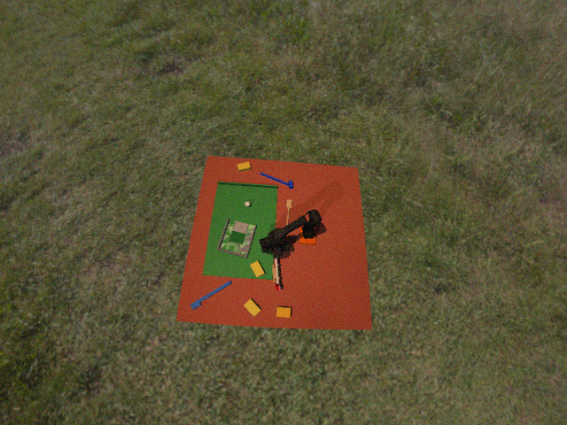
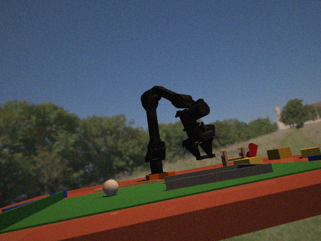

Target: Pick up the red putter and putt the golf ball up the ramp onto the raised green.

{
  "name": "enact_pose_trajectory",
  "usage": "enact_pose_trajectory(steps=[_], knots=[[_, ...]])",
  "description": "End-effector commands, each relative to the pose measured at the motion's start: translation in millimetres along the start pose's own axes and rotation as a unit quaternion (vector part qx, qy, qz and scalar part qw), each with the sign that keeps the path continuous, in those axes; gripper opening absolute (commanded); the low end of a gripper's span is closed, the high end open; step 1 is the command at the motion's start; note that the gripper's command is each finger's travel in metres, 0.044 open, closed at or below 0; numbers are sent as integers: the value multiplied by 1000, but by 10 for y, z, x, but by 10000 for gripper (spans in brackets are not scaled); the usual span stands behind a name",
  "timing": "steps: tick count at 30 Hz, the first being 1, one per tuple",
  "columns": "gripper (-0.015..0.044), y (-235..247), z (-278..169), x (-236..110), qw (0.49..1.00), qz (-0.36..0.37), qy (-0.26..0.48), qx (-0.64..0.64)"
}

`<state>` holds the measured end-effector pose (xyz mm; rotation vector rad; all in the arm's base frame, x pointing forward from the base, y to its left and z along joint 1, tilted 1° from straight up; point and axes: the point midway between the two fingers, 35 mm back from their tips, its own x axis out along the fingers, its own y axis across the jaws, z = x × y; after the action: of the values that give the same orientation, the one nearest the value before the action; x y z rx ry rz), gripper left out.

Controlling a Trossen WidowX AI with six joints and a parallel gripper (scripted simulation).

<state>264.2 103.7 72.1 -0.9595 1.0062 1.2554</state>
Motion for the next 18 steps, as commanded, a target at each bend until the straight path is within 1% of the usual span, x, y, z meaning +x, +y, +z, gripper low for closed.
enact_pose_trajectory(steps=[1, 14, 18], knots=[[440, 12, -10, 48, 1000, 2, -1, 3], [440, 15, -62, 239, 1000, 2, -1, 3], [440, 15, -64, 249, 1000, 2, -1, 3]])
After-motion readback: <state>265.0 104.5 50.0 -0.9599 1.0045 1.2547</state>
